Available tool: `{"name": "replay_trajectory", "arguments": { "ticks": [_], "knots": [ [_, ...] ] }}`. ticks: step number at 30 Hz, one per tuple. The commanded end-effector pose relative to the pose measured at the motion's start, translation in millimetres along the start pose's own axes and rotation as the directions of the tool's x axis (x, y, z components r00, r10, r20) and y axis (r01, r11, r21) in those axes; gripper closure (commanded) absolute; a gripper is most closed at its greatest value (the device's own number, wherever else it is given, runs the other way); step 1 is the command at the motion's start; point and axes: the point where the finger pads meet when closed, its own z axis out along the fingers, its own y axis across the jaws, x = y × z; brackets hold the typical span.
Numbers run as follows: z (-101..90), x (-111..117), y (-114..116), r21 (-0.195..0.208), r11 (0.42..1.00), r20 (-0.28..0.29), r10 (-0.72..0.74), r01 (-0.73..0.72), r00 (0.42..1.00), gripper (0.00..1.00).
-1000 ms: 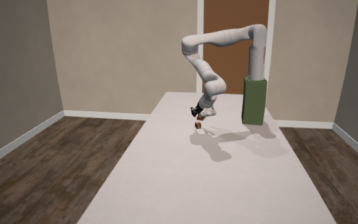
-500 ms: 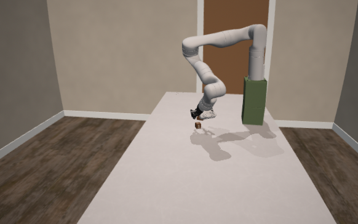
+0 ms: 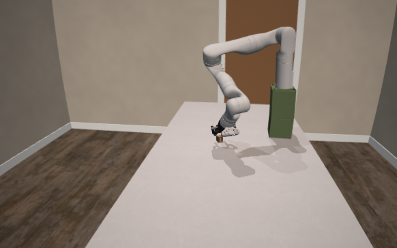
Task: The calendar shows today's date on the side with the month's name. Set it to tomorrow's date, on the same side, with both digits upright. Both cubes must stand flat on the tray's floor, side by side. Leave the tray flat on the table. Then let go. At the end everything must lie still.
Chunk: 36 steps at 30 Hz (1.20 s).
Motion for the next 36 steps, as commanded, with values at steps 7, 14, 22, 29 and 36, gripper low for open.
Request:
{"name": "replay_trajectory", "arguments": {
  "ticks": [7, 14, 22, 29, 36],
  "knots": [
    [11.0, 11.7, -2.0, 0.003, 1.000, 0.001, -0.002, 0.002, 1.000, 0.54],
    [15.5, 16.2, -2.0, 0.003, 1.000, 0.001, -0.002, 0.002, 1.000, 0.54],
    [19.5, 20.3, -2.1, 0.003, 1.000, 0.001, -0.002, 0.002, 1.000, 0.54],
    [20.4, 21.1, -2.1, 0.003, 1.000, 0.001, -0.002, 0.002, 1.000, 0.54],
    [20.4, 21.2, -2.1, 0.003, 1.000, 0.001, -0.002, 0.002, 1.000, 0.54]
  ]
}}
